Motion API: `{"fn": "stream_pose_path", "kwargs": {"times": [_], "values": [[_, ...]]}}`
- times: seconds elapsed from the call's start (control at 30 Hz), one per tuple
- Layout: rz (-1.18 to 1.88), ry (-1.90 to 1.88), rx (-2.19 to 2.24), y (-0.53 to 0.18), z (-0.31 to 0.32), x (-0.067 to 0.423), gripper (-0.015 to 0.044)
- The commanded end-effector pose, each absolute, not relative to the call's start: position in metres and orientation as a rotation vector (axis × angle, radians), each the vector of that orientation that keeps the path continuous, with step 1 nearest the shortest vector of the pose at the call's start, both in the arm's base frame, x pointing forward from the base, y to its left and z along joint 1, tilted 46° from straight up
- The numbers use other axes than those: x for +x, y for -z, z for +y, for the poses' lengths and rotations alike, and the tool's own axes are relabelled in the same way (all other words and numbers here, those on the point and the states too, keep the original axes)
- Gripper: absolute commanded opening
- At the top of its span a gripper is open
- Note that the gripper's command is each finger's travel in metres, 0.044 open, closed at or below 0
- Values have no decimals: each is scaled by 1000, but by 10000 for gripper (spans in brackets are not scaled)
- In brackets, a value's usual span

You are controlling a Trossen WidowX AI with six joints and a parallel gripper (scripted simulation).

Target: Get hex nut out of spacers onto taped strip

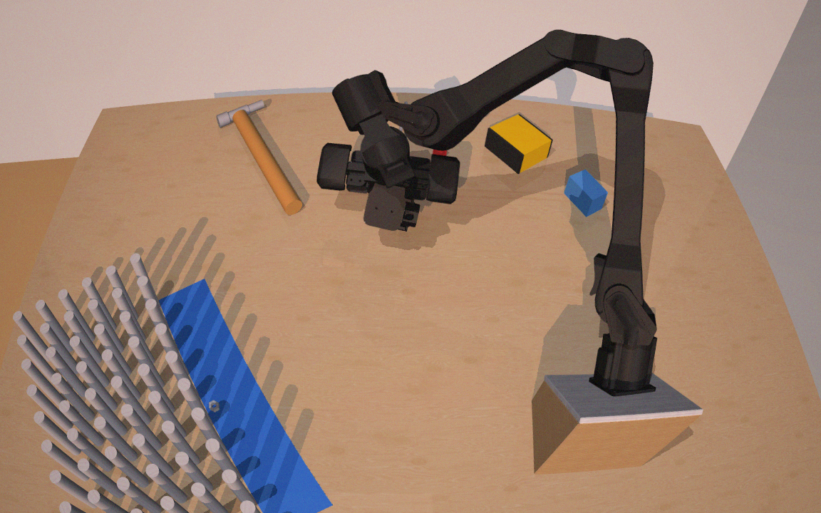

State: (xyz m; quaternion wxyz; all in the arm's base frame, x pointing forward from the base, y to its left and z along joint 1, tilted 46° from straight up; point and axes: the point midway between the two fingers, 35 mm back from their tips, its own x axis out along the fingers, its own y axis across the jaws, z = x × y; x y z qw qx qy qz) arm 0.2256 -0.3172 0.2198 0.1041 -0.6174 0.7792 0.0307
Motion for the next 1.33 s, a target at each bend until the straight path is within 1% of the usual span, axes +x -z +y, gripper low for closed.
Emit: {"fn": "stream_pose_path", "kwargs": {"times": [0.0, 0.73, 1.3], "values": [[2296, -92, -1830, -219, -318, 225, 0], [2306, -80, -1845, -216, -324, 219, 0], [2309, -78, -1834, -216, -324, 219, 440]]}}
